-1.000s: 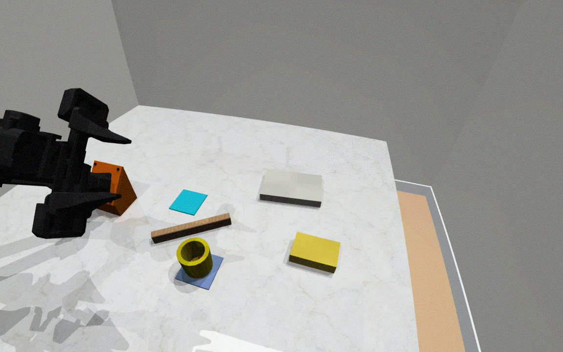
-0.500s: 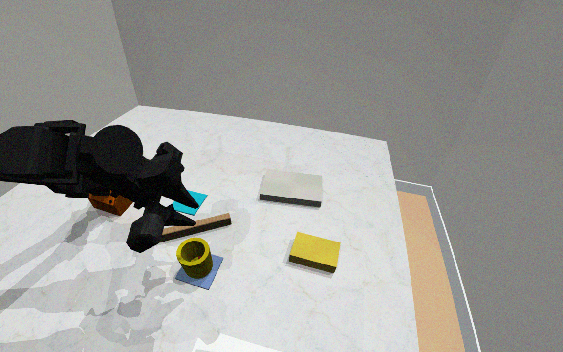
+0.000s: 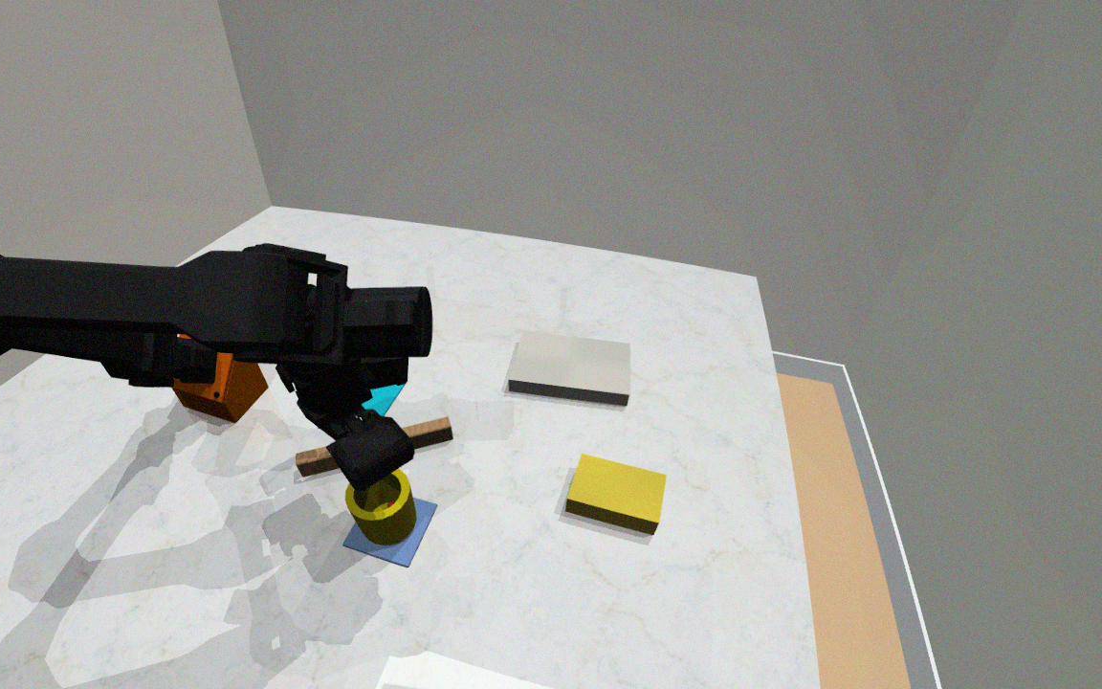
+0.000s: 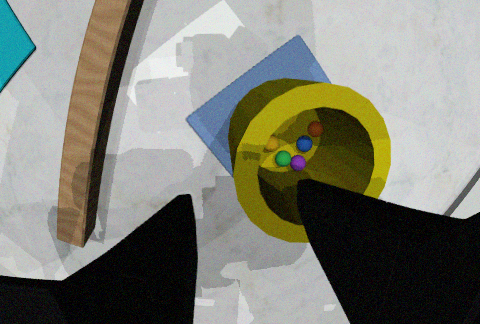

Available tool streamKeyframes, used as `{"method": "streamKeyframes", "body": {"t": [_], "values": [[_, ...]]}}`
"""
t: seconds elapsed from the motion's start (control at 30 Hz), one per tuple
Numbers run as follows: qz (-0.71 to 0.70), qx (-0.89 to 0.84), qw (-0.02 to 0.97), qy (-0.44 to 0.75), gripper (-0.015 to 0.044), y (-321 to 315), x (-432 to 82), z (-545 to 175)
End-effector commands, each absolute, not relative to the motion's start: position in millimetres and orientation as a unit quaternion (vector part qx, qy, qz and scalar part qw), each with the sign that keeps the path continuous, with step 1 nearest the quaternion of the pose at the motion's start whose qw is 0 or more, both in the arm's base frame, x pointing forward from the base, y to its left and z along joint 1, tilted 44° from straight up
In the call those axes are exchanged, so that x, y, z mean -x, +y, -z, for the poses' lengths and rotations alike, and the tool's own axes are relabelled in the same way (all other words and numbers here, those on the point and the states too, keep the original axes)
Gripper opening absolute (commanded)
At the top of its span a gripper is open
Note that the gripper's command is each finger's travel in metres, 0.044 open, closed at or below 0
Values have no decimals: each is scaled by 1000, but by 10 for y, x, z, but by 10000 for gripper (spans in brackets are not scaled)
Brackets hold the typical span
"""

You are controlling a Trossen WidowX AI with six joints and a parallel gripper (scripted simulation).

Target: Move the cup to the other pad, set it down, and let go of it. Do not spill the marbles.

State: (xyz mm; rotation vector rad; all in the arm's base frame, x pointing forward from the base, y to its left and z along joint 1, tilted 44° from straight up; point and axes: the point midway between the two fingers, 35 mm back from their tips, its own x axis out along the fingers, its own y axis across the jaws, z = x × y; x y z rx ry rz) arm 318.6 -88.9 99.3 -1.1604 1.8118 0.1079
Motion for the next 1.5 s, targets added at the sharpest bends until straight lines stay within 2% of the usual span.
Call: {"method": "streamKeyframes", "body": {"t": [0.0, 1.47], "values": [[-50, 485, 456, 745, 167, -909, -3199, -1023], [-49, 485, 455, 745, 167, -1341, -3114, -572]]}}
